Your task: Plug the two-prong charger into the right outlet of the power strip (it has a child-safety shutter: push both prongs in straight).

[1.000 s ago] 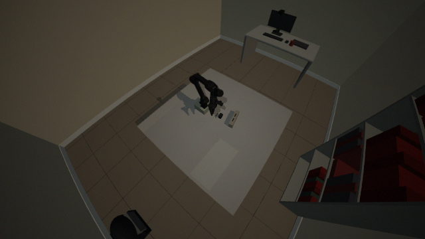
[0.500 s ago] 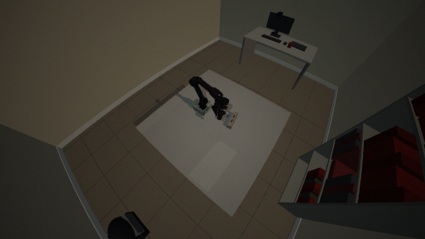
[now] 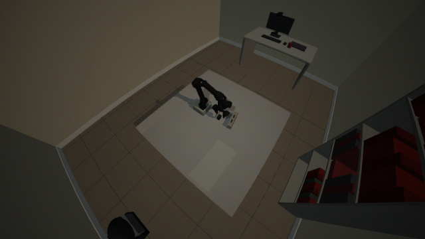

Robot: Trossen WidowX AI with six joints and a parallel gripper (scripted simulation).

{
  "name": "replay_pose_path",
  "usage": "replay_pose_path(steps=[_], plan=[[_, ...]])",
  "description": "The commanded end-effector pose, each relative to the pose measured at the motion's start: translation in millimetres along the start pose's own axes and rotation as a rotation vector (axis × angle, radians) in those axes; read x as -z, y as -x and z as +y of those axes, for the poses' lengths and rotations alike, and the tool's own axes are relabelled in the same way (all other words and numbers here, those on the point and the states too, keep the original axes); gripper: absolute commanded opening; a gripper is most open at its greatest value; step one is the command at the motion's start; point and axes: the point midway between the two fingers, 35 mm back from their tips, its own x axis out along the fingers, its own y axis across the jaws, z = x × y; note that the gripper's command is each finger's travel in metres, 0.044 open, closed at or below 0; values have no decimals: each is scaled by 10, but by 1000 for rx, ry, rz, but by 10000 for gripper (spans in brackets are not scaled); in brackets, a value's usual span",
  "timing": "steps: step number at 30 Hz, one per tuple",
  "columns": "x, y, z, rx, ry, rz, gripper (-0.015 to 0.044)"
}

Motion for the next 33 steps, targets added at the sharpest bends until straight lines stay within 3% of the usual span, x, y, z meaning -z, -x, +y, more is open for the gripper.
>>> replay_pose_path(steps=[1,33], plan=[[-170,-148,185,-77,105,-38,440],[-314,-560,390,-143,195,-70,440]])
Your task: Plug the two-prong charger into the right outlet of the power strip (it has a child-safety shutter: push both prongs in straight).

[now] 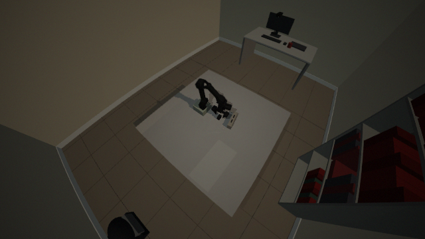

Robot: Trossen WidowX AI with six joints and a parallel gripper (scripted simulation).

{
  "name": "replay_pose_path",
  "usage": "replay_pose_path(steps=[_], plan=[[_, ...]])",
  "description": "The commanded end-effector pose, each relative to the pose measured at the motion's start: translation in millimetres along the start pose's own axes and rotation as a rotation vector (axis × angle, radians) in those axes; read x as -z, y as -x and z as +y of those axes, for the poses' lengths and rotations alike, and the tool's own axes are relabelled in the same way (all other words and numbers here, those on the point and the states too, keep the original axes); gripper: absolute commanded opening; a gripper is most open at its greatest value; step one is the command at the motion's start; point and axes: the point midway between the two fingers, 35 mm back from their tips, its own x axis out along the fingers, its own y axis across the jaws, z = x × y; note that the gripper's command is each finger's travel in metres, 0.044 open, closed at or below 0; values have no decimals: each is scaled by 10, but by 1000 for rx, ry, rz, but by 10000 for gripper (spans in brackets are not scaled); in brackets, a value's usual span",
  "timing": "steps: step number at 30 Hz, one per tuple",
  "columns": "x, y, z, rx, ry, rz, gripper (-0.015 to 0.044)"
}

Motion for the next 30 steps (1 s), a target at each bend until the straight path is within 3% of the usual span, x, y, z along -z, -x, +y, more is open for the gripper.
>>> replay_pose_path(steps=[1,24,30], plan=[[-9,-78,20,-8,4,-3,440],[-26,-406,41,-9,5,-3,440],[-21,-375,22,-4,0,1,282]])
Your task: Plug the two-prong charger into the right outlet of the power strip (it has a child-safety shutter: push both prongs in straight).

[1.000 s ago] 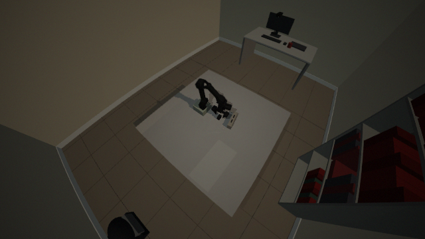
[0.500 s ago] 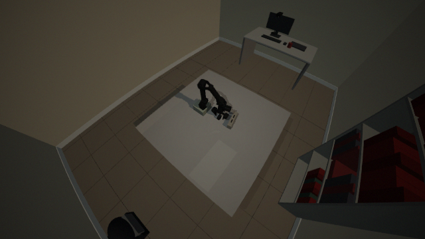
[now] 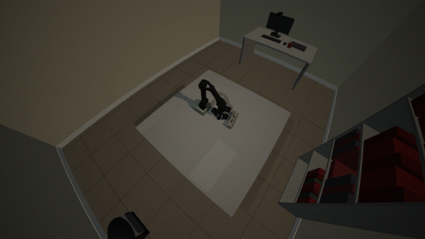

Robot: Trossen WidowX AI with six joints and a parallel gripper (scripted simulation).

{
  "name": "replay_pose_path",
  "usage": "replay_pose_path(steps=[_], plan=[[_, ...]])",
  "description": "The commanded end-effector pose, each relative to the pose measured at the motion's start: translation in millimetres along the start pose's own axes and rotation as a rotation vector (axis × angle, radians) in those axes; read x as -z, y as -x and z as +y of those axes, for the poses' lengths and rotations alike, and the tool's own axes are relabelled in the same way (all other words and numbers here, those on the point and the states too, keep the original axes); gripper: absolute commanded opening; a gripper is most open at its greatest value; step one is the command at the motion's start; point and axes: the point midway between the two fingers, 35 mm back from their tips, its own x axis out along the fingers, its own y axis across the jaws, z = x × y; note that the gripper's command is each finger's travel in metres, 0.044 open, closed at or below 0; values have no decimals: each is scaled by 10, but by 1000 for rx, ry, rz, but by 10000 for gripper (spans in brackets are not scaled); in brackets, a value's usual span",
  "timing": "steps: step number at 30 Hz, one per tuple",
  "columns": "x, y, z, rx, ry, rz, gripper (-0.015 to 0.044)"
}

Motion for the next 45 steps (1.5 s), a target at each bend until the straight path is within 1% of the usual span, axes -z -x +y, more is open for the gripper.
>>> replay_pose_path(steps=[1,5,13,17,30,35,45], plan=[[0,3,-3,0,0,0,256],[0,3,-3,0,0,0,151],[0,3,-3,0,0,0,98],[2,64,-12,0,0,-1,0],[42,561,-20,-3,4,-4,0],[43,558,-27,-5,-22,-5,0],[39,511,-54,-14,-177,-10,0]])
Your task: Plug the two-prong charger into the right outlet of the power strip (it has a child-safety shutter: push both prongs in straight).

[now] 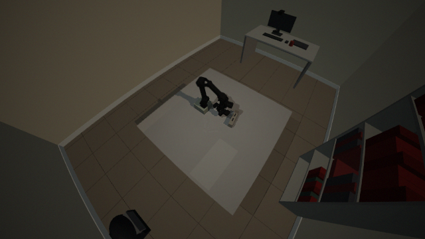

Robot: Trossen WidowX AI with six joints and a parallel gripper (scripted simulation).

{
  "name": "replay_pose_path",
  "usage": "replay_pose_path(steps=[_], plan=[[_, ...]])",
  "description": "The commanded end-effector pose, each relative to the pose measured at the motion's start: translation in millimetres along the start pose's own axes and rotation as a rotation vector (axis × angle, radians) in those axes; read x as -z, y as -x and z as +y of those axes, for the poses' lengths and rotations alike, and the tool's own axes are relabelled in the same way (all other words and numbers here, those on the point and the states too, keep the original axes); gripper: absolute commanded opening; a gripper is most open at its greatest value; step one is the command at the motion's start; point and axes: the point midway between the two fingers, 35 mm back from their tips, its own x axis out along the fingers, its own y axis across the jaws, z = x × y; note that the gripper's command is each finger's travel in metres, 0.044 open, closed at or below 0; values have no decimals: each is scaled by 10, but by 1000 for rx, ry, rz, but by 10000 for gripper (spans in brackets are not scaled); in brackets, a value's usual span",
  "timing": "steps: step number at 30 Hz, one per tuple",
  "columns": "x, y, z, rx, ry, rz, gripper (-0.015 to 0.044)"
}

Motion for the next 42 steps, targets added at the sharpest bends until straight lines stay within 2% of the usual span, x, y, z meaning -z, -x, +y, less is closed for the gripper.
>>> replay_pose_path(steps=[1,42], plan=[[-9,-18,-14,-4,-62,-6,0],[-29,-228,-116,-48,-711,-13,0]])
